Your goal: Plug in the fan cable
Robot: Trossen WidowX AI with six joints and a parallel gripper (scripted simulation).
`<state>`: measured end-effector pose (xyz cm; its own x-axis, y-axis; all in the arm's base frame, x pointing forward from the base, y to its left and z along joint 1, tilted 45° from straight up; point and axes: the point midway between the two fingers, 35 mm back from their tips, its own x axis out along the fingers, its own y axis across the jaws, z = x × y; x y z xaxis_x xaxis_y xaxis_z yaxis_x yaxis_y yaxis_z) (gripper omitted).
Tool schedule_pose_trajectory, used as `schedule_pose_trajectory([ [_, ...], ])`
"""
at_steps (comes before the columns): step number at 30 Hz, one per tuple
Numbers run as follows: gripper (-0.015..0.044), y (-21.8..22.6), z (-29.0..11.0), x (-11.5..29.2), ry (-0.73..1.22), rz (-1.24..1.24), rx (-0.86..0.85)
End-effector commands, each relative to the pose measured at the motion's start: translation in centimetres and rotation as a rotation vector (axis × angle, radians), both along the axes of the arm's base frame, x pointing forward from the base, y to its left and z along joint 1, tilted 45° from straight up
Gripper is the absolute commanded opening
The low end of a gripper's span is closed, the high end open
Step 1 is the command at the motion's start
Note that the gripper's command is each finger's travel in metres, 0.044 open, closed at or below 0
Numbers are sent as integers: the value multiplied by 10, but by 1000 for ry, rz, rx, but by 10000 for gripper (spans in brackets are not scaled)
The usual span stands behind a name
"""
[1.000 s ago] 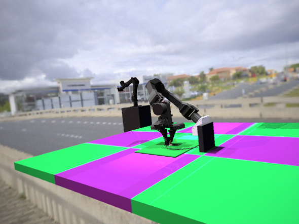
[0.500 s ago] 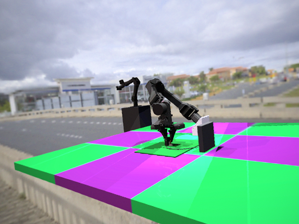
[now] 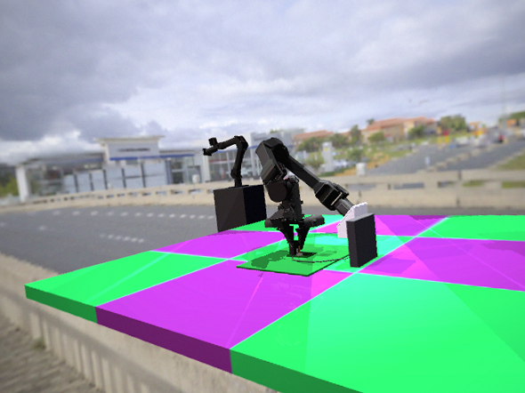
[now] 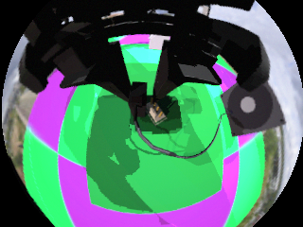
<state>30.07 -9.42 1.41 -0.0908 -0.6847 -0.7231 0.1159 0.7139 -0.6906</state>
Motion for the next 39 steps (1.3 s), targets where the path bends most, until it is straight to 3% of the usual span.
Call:
schedule_pose_trajectory([
  [1,0,-6,5,-2,2,-7,-22],
  [23,0,-6,5,-2,2,-7,-22],
  [31,210,37,38,-5,-37,-54,-28],
  [39,420,33,34,-9,-46,-64,-30],
])
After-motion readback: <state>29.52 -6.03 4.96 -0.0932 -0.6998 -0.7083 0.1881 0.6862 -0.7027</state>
